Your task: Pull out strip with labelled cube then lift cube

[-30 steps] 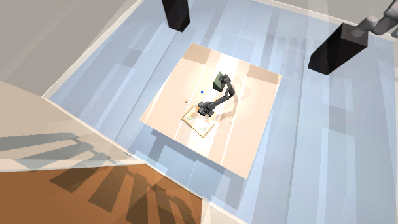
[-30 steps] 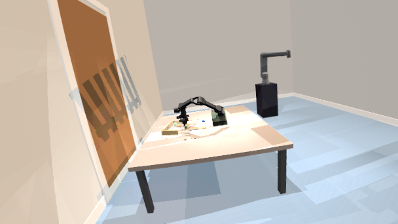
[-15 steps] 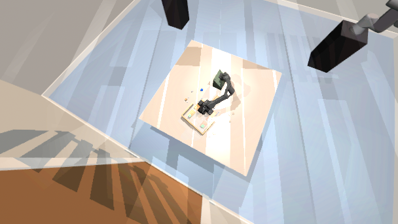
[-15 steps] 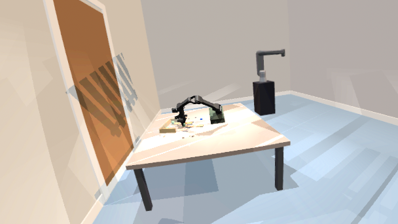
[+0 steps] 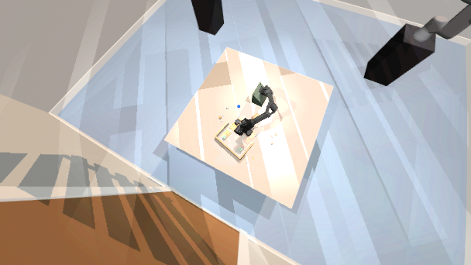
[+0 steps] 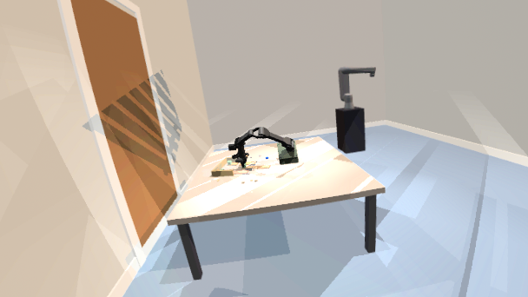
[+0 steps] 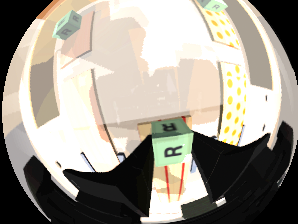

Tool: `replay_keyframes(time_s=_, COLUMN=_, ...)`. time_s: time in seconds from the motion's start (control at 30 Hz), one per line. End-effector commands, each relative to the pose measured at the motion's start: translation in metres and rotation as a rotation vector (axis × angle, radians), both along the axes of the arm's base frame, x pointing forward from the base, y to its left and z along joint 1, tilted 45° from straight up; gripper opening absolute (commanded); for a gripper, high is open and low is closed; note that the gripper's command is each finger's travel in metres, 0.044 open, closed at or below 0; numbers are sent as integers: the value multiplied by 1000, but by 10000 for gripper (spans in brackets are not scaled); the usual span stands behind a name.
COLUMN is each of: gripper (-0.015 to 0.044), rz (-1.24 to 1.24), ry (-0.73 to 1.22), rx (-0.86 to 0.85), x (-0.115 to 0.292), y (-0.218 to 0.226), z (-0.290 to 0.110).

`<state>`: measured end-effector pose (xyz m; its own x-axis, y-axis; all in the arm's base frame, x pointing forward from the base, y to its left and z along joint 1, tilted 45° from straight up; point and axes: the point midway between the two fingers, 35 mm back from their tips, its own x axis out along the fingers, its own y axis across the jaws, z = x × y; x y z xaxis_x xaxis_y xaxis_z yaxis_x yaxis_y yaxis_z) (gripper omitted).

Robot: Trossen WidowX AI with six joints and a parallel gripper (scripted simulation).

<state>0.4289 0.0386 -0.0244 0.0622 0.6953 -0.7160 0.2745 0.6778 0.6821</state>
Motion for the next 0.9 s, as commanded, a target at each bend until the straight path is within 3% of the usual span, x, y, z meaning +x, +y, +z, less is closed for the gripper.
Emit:
replay_keyframes(time_s=0.0, gripper=131, rz=0, ry=0, rx=0, x=0, y=0, z=0)
replay_keyframes(time_s=0.1, gripper=111, rz=0, ry=0, rx=0, x=0, y=0, z=0)
replay_keyframes(time_s=0.27, gripper=0, rz=-10, ry=1, rx=-18, x=-1, y=-1, z=2)
replay_keyframes(time_s=0.87, gripper=0, rz=-1, ry=8, rx=3, x=-62, y=-29, z=25)
